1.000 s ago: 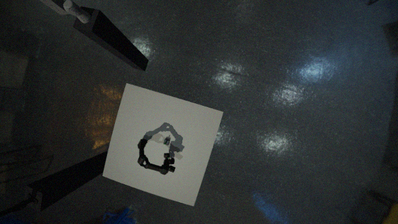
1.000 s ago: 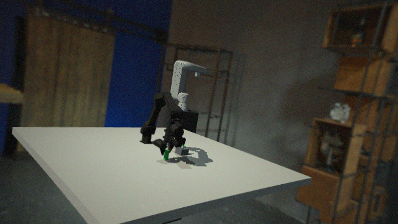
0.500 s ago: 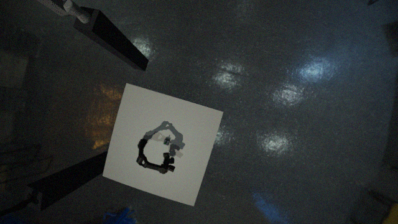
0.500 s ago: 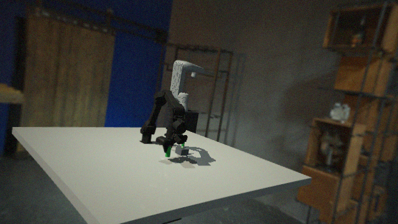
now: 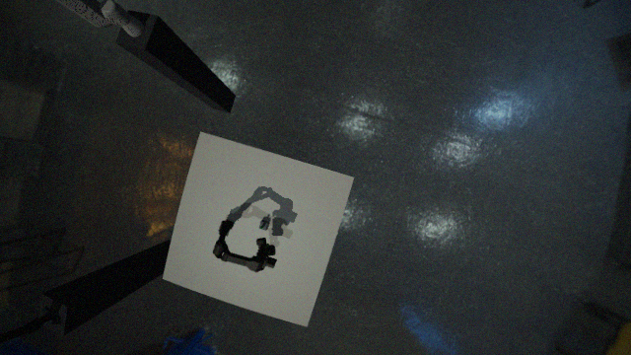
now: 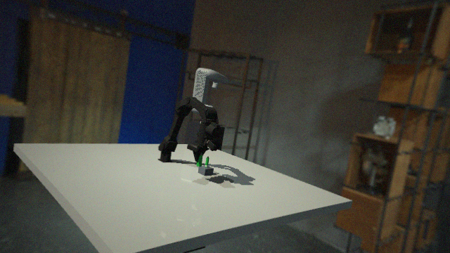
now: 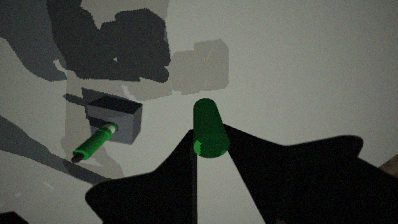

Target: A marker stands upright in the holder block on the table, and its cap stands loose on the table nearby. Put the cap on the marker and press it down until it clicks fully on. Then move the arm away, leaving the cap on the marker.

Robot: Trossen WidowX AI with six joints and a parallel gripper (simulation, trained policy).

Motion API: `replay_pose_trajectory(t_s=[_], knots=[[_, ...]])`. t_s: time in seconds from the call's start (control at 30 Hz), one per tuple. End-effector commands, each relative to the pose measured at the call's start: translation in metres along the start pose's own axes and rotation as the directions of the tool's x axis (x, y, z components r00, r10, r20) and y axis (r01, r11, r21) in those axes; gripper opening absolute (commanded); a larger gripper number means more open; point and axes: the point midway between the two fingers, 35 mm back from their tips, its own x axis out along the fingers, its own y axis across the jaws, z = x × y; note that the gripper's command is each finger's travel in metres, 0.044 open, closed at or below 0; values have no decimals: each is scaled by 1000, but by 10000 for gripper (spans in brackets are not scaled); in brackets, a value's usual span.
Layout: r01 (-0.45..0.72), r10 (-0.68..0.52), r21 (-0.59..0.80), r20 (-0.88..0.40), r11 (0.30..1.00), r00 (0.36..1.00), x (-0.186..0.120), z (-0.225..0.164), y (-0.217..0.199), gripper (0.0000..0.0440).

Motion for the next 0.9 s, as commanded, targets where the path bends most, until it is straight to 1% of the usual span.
replay_pose_trajectory(t_s=[0.0, 0.37, 0.5, 0.87], knots=[[-7, 8, -14, 6, 1000, 1000, -10, 1, 17, 23], [-23, 22, -81, -17, 996, 1000, -27, -1, 74, 1], [-24, 22, -106, -20, 994, 1000, -31, -2, 93, 0], [-14, 12, -152, -10, 988, 1000, -37, -7, 126, 0]])
